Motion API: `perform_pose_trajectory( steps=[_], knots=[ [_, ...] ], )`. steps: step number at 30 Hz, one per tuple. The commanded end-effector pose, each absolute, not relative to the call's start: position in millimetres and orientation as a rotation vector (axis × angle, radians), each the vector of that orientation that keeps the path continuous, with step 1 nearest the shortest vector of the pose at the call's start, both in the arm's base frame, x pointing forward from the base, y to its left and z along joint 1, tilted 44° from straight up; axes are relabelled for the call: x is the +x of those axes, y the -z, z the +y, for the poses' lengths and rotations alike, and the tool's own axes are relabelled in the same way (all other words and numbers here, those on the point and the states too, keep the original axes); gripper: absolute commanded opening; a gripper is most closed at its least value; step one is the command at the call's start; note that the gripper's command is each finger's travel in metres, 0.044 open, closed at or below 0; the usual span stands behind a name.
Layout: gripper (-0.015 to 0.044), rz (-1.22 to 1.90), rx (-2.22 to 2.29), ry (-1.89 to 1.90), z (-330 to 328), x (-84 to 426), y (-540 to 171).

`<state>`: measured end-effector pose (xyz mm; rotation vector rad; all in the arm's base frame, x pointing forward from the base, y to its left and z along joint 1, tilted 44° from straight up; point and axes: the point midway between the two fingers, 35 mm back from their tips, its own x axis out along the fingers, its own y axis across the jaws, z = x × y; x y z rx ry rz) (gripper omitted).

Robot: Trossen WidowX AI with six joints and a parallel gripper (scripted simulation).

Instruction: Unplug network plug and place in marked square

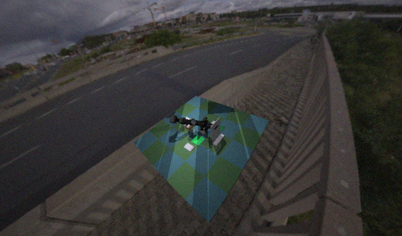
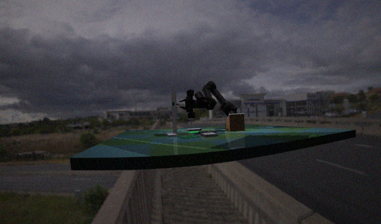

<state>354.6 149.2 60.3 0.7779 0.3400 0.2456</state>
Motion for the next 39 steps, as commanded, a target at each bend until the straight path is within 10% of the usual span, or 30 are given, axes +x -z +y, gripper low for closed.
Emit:
perform_pose_trajectory(
  steps=[1, 39],
  knots=[
    [0.0156, 0.336, 0.778, -0.249, 150.5, 362.4, -61.5],
    [0.0, 0.335, 0.778, -0.249, 151.4, 371.9, -61.6]
  ],
)
